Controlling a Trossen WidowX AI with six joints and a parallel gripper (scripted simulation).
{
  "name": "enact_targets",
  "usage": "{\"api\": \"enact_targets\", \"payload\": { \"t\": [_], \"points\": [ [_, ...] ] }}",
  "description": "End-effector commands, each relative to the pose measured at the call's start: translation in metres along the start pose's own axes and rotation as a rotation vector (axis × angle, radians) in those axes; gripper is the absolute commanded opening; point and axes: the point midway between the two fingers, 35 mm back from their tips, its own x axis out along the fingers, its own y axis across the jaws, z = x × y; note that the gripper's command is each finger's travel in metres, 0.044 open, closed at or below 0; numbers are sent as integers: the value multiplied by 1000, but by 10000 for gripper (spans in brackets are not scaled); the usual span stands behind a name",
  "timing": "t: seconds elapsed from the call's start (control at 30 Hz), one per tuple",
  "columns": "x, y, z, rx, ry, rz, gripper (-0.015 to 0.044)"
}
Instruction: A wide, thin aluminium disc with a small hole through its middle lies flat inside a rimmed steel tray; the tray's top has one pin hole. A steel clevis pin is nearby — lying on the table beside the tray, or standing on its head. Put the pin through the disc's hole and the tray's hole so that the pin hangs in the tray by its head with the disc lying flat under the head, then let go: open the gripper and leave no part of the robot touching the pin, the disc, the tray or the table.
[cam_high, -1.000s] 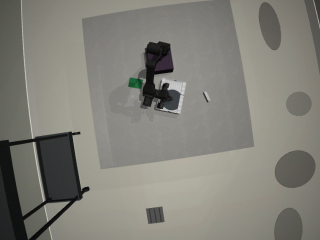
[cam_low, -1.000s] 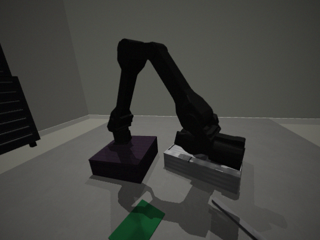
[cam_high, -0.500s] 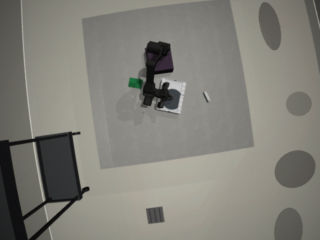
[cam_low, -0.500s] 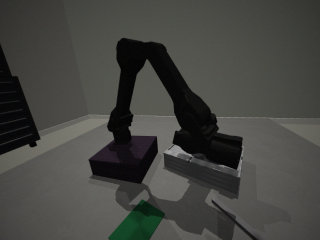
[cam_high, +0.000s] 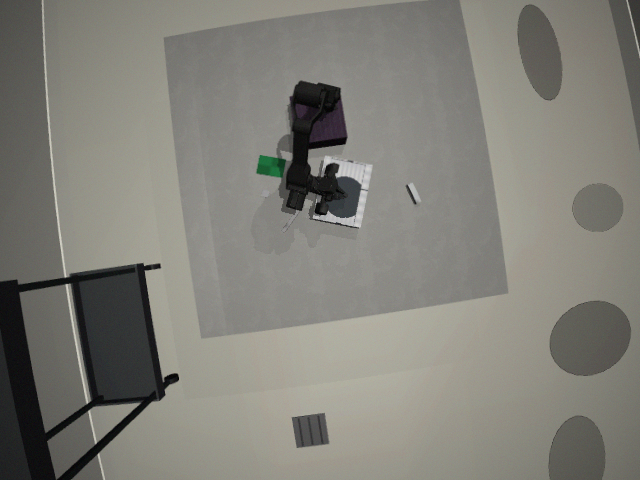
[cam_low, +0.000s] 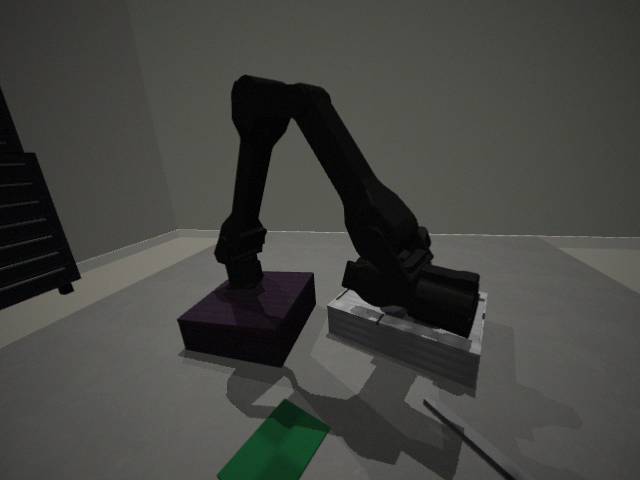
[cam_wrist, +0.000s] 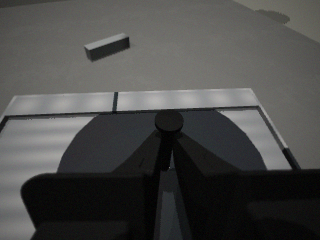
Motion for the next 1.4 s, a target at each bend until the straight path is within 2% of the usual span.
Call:
{"api": "enact_targets", "payload": {
  "t": [0.0,1.37],
  "points": [
    [0,3,0,-1,4,1,0],
    [-1,17,-1,0,4,2,0]
  ]
}}
